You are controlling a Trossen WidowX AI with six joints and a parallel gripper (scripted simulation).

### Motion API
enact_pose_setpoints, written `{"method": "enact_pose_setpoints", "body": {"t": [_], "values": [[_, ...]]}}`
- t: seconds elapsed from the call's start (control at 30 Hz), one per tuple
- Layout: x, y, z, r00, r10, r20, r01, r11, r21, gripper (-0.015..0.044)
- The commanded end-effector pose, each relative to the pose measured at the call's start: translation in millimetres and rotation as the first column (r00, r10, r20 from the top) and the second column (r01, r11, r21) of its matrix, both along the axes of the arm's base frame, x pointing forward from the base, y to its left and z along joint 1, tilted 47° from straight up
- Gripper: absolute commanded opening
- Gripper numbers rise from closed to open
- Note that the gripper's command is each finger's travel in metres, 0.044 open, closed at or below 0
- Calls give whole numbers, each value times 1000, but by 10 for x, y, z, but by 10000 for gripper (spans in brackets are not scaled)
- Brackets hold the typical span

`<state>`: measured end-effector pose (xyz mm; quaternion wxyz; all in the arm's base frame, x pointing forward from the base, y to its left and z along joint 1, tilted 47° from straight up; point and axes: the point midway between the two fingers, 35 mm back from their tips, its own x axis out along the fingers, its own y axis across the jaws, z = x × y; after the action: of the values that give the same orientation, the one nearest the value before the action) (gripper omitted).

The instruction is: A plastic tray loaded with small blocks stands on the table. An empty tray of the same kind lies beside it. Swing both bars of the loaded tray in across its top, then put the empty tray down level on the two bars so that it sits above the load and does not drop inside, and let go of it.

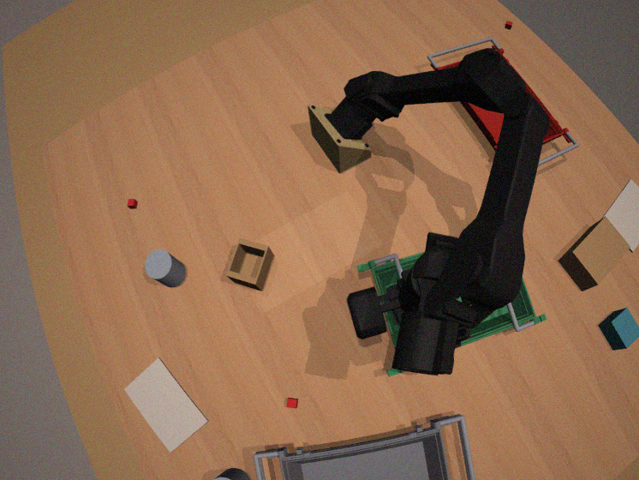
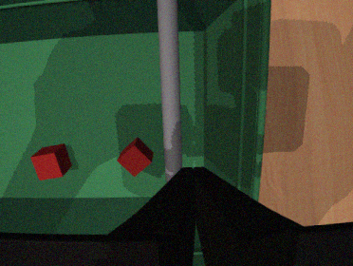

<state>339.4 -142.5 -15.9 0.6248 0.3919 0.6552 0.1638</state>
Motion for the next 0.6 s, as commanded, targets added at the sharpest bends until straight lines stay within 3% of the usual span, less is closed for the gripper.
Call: {"method": "enact_pose_setpoints", "body": {"t": [0.0,0.27,0.57], "values": [[0,0,0,1000,0,0,0,1000,0,0],[0,0,0,1000,0,0,0,1000,0,0],[-3,-74,65,1000,0,0,0,1000,-1,236]]}}
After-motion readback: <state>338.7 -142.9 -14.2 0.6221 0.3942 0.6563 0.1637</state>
